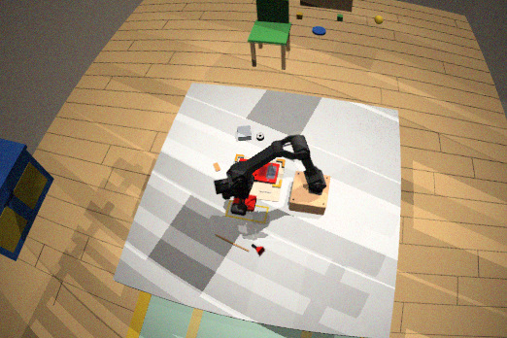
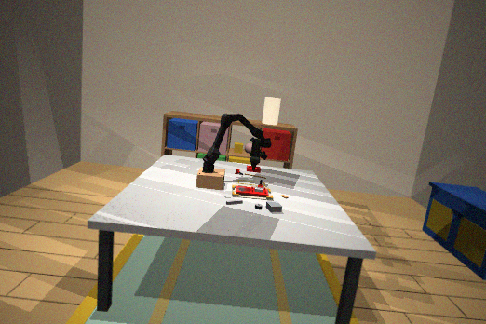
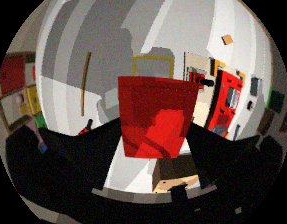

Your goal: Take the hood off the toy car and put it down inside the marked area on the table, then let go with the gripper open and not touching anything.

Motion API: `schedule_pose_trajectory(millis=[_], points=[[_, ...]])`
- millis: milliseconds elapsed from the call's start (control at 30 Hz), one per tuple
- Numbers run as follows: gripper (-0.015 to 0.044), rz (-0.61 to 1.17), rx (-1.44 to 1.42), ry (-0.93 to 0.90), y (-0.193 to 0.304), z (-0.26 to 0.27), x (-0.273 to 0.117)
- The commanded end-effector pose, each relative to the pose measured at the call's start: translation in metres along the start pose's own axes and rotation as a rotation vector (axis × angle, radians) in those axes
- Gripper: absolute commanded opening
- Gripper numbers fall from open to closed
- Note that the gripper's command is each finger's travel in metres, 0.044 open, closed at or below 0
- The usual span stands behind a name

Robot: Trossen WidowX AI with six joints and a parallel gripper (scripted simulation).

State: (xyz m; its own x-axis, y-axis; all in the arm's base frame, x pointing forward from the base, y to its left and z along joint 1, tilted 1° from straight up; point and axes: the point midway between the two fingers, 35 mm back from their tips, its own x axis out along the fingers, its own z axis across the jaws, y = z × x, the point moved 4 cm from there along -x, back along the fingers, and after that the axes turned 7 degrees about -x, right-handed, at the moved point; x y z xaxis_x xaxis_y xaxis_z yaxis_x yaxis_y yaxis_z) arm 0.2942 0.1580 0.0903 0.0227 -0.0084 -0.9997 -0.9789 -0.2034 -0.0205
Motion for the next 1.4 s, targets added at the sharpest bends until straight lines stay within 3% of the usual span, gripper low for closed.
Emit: schedule_pose_trajectory(millis=[0,1367], points=[[0.0,0.002,0.005,-0.002,0.0,0.001,0.004],[0.0,0.002,0.005,-0.002,-0.001,0.001,0.038]])
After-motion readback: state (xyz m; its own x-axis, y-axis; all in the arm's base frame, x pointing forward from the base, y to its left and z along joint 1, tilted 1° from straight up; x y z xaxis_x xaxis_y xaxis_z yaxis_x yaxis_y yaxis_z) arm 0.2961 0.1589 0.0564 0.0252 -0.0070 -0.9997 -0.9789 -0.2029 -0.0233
